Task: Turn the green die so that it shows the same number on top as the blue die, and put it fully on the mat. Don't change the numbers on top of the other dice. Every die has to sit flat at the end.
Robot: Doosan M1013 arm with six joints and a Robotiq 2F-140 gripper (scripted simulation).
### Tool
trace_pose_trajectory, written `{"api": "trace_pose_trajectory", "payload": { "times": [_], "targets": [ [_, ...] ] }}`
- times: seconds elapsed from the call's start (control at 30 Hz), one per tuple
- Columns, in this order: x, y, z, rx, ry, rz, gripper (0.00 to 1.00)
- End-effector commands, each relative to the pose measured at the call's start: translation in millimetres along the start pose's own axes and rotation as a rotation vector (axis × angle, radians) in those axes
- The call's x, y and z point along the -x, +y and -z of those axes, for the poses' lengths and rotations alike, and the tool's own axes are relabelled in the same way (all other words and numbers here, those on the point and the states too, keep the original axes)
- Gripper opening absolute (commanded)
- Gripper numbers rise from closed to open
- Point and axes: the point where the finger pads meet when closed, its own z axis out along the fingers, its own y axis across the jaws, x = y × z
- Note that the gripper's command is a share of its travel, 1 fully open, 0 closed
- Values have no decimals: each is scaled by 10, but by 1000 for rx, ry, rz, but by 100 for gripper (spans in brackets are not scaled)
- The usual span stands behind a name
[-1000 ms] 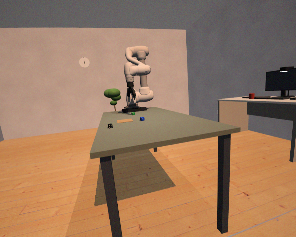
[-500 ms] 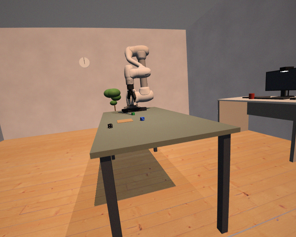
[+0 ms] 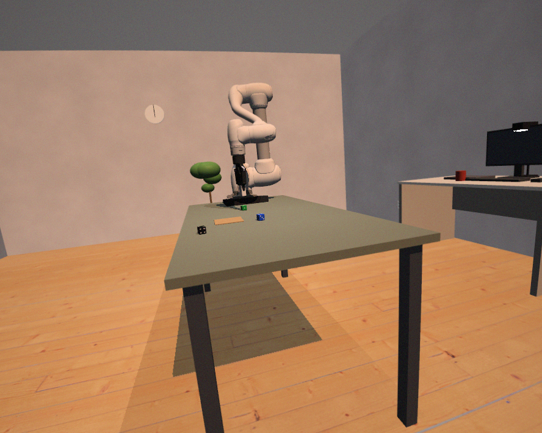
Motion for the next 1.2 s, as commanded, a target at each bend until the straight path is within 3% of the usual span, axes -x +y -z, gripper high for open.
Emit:
{"api": "trace_pose_trajectory", "payload": {
  "times": [0.0,1.17],
  "targets": [
    [0,0,1,0,0,0,35],
    [0,1,-49,0,0,0,35]
  ]
}}
